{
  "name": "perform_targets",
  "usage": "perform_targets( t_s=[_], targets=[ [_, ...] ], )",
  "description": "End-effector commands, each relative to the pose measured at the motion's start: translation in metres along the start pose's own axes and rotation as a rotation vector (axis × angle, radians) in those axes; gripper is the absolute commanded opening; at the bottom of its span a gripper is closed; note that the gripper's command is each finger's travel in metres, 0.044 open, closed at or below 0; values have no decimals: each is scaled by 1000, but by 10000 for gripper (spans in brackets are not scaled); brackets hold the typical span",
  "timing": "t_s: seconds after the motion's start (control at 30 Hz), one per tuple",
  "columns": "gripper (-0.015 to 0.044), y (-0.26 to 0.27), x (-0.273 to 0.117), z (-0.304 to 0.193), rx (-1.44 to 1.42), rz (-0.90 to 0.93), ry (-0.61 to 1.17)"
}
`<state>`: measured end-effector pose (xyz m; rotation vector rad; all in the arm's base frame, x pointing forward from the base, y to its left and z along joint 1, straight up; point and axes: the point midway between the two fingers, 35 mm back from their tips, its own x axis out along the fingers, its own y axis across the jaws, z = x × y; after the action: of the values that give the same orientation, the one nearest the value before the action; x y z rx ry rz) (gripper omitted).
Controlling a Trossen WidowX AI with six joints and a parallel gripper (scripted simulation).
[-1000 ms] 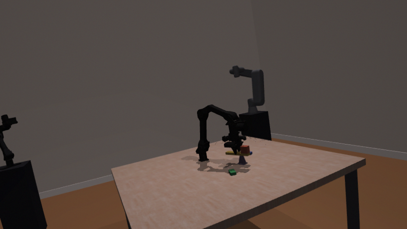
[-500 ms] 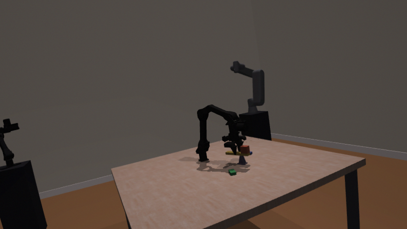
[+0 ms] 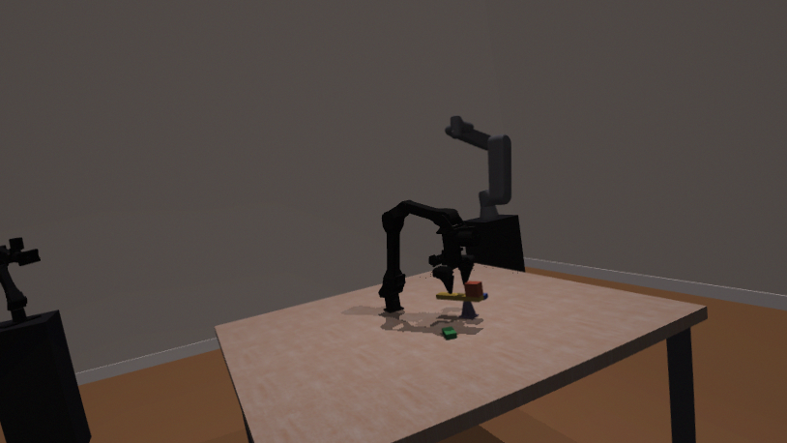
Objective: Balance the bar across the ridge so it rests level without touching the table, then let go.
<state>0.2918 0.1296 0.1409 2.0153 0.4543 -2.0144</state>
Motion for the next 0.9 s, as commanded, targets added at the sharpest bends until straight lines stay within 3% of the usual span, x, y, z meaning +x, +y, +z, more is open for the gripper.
perform_targets(
  t_s=[0.0,0.13,0.87],
  targets=[
    [440,-2,-44,-2,-1,1,23],
    [440,-3,-71,3,-1,1,22],
    [440,-3,-71,3,-1,1,22]
  ],
)
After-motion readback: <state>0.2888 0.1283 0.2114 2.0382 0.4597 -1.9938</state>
